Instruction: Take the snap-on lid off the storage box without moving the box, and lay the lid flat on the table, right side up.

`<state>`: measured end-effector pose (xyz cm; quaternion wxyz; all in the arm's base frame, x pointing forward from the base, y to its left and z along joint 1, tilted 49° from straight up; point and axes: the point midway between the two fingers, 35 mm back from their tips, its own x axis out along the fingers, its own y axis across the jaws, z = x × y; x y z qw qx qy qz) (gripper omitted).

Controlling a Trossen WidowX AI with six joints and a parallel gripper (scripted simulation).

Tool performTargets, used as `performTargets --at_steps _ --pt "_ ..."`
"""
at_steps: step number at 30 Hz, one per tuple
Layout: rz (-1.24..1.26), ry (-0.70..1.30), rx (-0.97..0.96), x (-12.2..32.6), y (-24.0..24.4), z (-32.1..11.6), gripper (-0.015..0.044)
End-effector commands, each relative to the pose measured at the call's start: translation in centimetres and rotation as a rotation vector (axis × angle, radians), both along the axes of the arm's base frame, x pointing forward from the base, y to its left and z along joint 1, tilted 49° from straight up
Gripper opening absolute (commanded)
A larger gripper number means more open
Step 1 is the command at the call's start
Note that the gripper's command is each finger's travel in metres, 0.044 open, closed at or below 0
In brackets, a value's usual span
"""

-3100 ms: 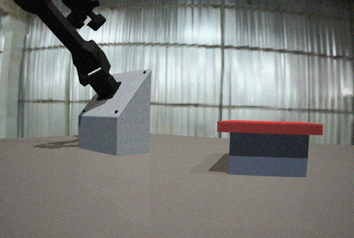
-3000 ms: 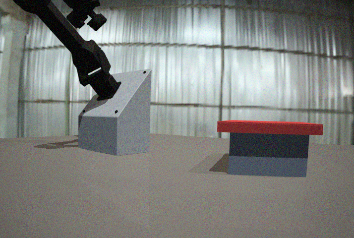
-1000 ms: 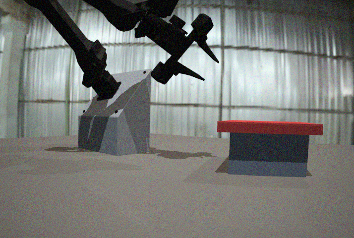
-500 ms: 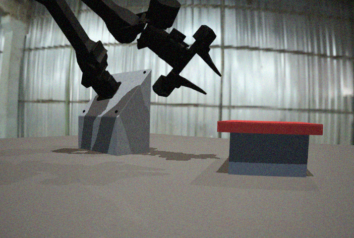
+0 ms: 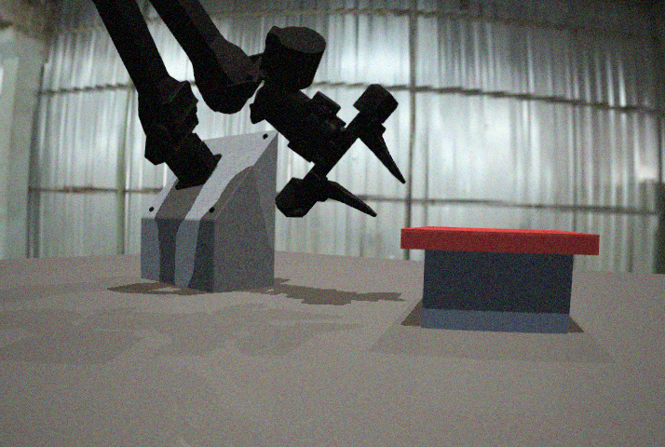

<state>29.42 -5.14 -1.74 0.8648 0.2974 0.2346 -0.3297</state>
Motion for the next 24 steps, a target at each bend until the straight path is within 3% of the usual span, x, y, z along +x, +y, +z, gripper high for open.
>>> performTargets --at_steps 1,24 --pt "0.006 -0.001 -0.001 0.5 -0.2 -0.2 0.0235" --pt "0.006 -0.001 -0.002 3.0 -1.7 -2.3 0.0235"
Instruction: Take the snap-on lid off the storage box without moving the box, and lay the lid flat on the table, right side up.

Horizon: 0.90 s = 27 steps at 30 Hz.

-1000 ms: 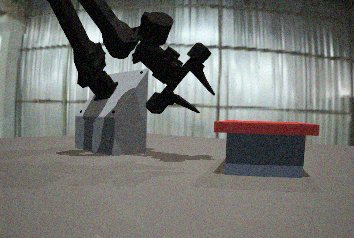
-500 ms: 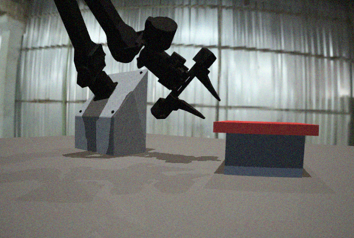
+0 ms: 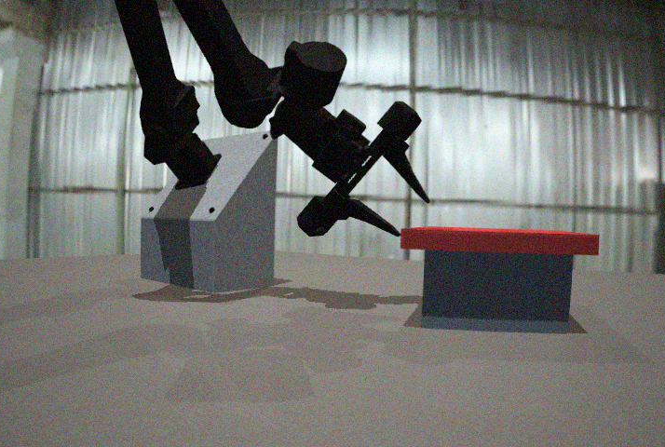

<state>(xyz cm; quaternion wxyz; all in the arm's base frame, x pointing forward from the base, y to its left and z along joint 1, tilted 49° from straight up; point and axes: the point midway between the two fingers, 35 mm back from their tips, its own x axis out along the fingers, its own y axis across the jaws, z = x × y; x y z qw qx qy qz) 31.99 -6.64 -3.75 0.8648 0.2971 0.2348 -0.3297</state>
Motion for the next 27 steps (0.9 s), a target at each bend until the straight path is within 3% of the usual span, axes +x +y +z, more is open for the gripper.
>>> performTargets --at_steps 1,16,19,27 --pt "0.005 -0.001 -0.001 0.5 -0.3 -0.4 0.0235" --pt "0.006 -0.003 -0.003 1.8 -1.4 -1.9 0.0235" --pt "0.006 -0.003 -0.003 1.8 -1.4 -1.9 0.0156" --pt "0.006 -0.003 -0.003 1.8 -1.4 -1.9 0.0103"
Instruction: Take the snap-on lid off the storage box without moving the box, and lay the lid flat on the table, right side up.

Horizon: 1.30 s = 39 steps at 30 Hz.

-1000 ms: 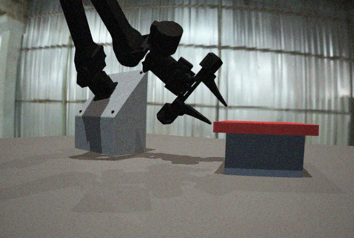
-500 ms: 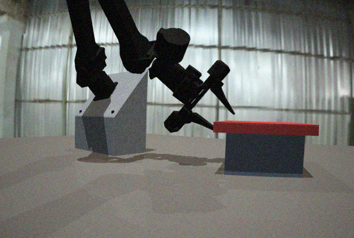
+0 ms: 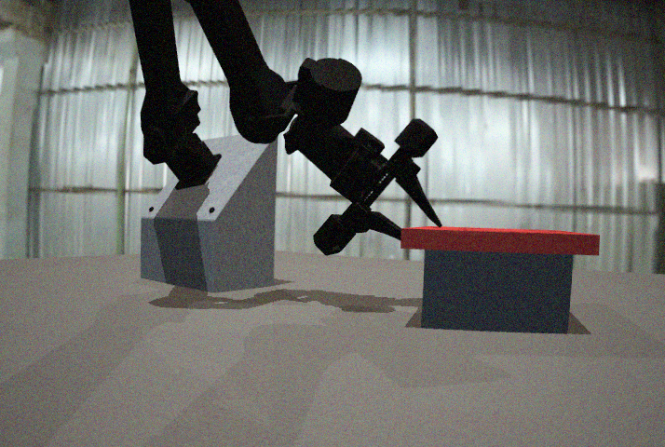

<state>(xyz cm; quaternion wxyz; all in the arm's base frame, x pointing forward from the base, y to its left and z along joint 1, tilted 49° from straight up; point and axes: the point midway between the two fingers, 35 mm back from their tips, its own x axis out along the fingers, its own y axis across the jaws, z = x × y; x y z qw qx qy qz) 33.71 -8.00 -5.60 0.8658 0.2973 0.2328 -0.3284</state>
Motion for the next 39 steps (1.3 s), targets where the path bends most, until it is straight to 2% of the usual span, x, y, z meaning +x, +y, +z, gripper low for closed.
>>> performTargets --at_steps 1,2,6,39 --pt "0.004 0.001 -0.002 0.04 0.0 -0.02 0.0096" --pt "0.004 0.001 -0.002 0.04 0.0 -0.02 0.009" --pt "0.004 0.001 -0.002 0.04 0.0 -0.02 0.0" --pt "0.0 0.0 0.0 -0.05 0.45 0.46 0.0"
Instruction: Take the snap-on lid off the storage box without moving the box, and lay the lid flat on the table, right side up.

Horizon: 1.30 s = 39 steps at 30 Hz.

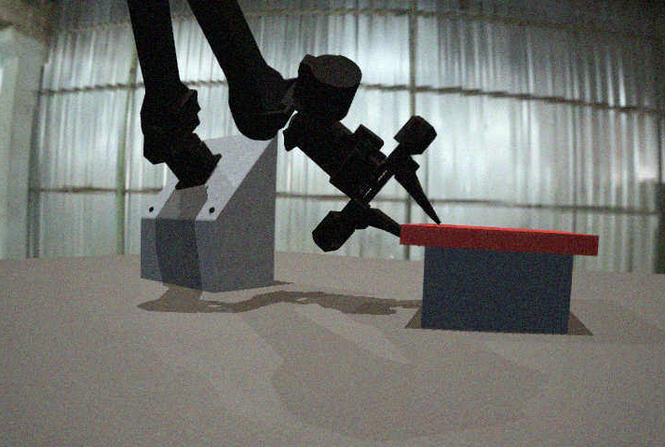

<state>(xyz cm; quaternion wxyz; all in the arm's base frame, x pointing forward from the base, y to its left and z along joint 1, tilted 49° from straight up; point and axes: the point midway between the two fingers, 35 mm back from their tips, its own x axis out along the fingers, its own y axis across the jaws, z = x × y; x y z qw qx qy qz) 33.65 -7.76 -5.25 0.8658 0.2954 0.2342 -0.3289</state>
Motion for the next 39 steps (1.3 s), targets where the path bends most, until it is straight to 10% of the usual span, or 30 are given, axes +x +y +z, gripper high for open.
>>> performTargets --at_steps 1,39 --pt "-0.001 -0.004 0.003 0.01 0.22 0.13 0.0" --pt "-0.001 -0.004 0.003 0.15 0.79 0.63 0.0"
